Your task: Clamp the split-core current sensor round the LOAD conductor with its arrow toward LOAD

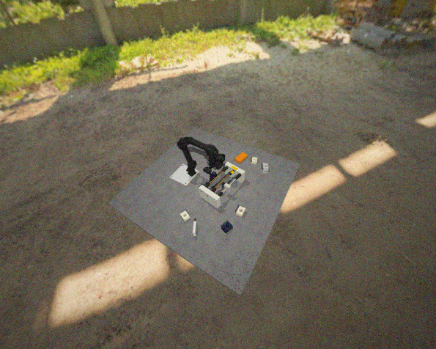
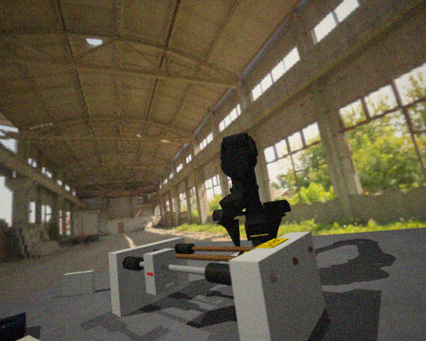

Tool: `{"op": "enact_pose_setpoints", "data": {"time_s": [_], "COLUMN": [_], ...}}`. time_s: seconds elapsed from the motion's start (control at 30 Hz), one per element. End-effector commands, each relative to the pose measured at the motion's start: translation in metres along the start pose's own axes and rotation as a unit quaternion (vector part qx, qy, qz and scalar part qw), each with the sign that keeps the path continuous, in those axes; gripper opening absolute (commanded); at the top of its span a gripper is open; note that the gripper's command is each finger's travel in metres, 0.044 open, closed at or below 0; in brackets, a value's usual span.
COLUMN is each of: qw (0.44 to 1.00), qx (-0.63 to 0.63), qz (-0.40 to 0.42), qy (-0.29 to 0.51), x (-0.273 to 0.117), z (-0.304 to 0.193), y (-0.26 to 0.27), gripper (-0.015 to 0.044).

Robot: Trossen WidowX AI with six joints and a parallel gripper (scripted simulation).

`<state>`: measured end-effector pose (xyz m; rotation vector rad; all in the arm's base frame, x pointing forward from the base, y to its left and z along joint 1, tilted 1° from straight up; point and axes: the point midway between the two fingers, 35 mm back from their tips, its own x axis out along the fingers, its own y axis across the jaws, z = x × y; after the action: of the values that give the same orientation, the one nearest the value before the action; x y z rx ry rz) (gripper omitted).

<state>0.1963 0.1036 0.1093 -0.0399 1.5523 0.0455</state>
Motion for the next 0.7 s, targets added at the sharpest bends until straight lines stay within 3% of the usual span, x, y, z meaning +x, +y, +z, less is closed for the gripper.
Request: {"op": "enact_pose_setpoints", "data": {"time_s": [0.0, 0.5, 0.67], "qw": [1.000, 1.000, 1.000], "qx": [0.002, 0.002, 0.001], "qz": [-0.004, -0.004, 0.000], "qy": [0.004, 0.004, 0.001], "x": [0.009, 0.029, 0.025], "z": [-0.001, -0.003, -0.002], "y": [-0.001, -0.002, -0.001], "gripper": [0.0440, 0.0440, 0.0309]}}
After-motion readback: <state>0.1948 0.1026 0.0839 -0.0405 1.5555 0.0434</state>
